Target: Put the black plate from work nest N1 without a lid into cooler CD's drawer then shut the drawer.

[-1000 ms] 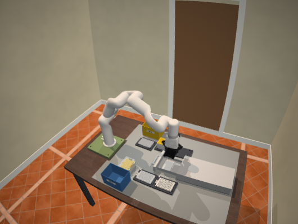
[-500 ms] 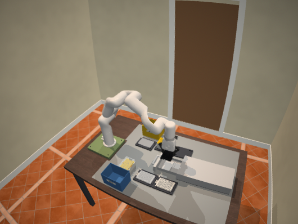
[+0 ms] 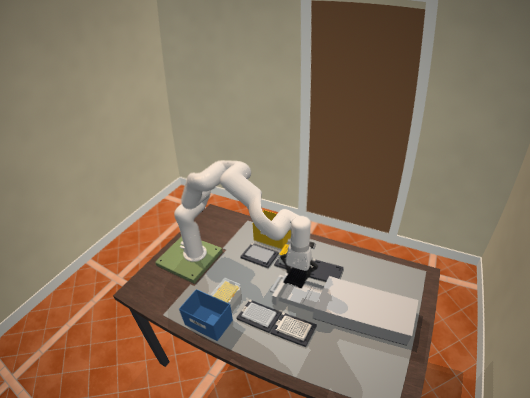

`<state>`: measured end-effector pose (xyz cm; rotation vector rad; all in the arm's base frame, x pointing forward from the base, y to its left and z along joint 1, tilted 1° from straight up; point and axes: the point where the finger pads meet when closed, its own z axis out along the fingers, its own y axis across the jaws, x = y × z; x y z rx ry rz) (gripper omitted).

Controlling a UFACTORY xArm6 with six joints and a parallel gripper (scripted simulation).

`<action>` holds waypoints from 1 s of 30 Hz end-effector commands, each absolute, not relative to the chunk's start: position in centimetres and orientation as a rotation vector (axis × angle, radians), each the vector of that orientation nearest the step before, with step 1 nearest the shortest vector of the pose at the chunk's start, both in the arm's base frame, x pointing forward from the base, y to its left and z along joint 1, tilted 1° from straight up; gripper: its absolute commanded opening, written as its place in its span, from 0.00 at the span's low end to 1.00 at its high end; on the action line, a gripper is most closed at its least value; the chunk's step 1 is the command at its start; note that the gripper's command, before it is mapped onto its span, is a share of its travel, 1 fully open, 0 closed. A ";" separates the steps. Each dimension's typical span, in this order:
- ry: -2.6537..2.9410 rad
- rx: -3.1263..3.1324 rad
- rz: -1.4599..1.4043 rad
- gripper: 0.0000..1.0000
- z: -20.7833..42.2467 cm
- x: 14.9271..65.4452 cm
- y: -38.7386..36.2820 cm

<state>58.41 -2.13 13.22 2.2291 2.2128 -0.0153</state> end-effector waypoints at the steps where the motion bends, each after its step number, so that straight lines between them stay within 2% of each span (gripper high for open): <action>1: 2.210 2.227 -0.010 0.00 13.1 58.6 -2.1; 30: 2.210 2.227 -0.010 0.00 9.0 58.6 -2.0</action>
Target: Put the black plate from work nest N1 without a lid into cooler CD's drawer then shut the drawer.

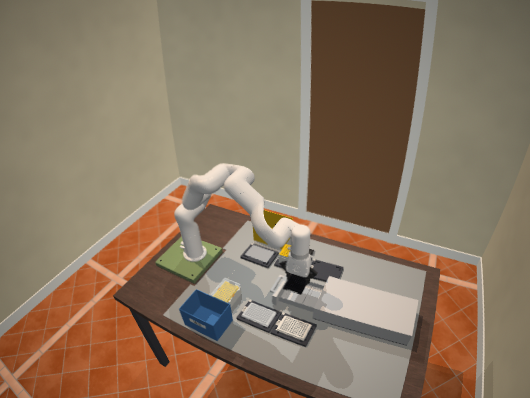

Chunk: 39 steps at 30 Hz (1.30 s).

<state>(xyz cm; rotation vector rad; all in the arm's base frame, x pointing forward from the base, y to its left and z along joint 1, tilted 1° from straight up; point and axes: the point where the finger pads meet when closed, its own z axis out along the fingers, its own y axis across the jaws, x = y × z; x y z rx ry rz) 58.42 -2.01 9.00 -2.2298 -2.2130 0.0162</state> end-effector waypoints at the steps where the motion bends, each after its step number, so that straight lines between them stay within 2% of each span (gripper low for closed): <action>1: -2.216 -2.233 0.010 0.00 8.8 58.6 -2.0; 39: -2.216 -2.233 0.010 0.00 3.1 58.6 -2.0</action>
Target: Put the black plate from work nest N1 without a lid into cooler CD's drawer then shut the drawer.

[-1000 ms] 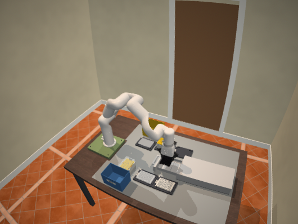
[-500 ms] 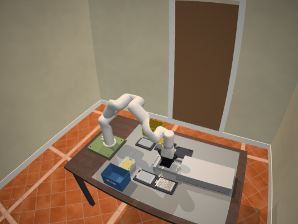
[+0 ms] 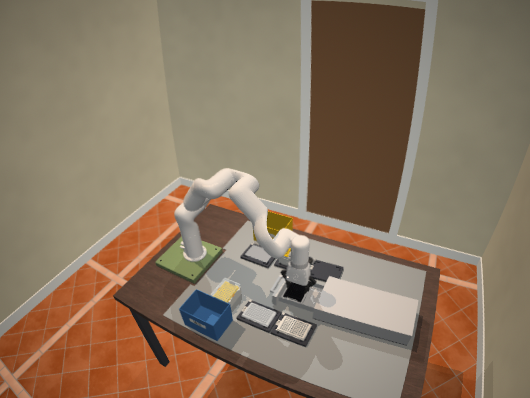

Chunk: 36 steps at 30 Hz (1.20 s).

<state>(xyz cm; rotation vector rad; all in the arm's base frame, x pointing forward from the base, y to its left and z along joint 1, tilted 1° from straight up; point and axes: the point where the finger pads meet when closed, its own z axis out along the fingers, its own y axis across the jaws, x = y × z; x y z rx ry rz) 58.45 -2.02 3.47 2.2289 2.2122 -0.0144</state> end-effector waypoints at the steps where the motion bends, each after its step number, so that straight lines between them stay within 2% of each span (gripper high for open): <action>1: 2.210 2.227 -0.010 0.00 3.0 58.6 -2.0; 36: 2.210 2.227 -0.010 0.00 2.4 58.6 -2.0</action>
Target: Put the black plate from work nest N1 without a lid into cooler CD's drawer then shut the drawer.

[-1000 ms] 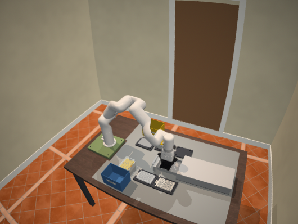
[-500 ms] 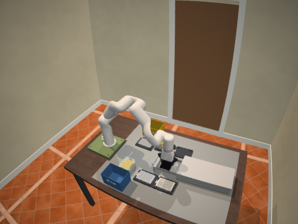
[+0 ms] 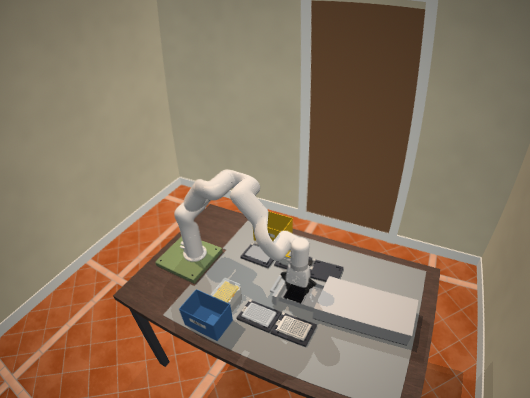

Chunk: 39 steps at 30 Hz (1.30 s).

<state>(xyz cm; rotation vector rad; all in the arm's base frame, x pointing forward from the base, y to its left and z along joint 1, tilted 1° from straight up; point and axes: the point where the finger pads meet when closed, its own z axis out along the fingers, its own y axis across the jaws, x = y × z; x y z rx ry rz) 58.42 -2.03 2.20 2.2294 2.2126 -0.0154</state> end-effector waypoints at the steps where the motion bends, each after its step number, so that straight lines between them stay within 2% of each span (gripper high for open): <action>1: 2.210 2.227 -0.010 0.00 2.4 58.6 -2.0; 39: 2.210 2.227 -0.010 0.00 1.4 58.6 -2.0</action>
